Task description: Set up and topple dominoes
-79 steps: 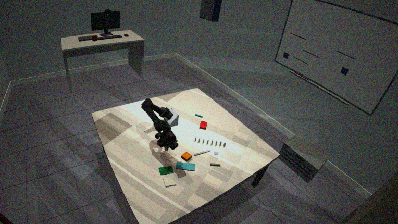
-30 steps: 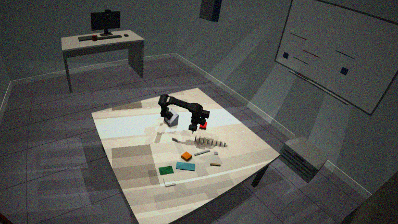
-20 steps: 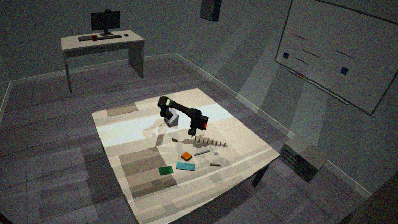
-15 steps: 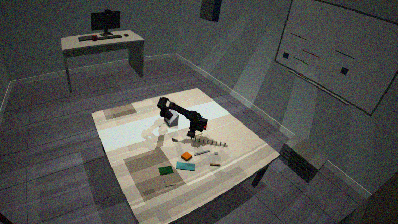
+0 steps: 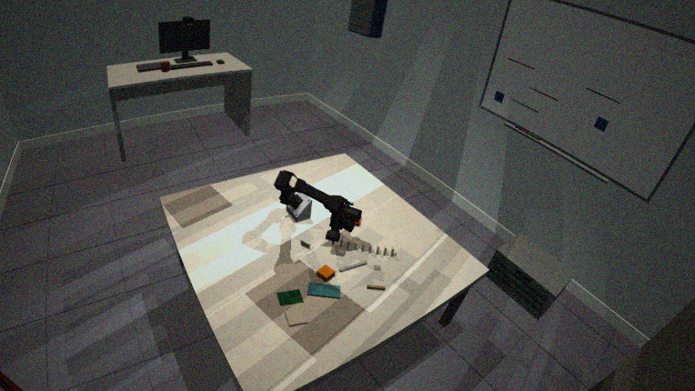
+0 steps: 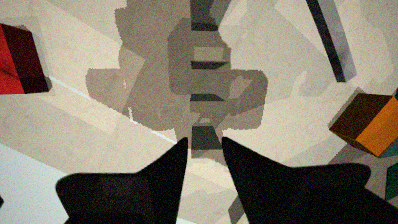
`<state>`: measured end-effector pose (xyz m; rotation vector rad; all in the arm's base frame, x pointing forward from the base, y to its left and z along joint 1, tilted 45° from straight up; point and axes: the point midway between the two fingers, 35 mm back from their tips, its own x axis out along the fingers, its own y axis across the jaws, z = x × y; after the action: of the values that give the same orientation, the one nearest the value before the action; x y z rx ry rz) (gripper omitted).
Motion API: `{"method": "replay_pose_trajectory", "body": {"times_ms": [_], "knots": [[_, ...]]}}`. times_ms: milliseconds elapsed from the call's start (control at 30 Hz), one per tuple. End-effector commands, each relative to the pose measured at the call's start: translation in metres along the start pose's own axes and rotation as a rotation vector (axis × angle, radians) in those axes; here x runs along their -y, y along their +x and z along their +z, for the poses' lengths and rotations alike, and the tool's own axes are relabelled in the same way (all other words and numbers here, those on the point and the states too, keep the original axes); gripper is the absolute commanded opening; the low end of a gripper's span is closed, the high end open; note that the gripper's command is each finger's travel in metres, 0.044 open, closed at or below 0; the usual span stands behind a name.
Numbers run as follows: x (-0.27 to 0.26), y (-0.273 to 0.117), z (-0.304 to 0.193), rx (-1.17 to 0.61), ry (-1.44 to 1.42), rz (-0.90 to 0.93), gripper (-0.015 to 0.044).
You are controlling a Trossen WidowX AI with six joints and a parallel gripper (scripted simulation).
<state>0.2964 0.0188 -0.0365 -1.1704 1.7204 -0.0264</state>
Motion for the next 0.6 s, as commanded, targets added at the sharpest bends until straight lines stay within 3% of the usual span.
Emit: {"method": "replay_pose_trajectory", "body": {"times_ms": [0,267,400,567], "knots": [[0.0,0.001,0.0,-0.002,-0.006,-0.005,0.0238],[0.0,0.001,0.0,-0.002,-0.006,-0.005,0.044],[0.001,-0.008,0.002,0.001,-0.006,-0.004,0.044],[0.001,-0.079,0.008,0.006,-0.005,0.004,0.044]]}}
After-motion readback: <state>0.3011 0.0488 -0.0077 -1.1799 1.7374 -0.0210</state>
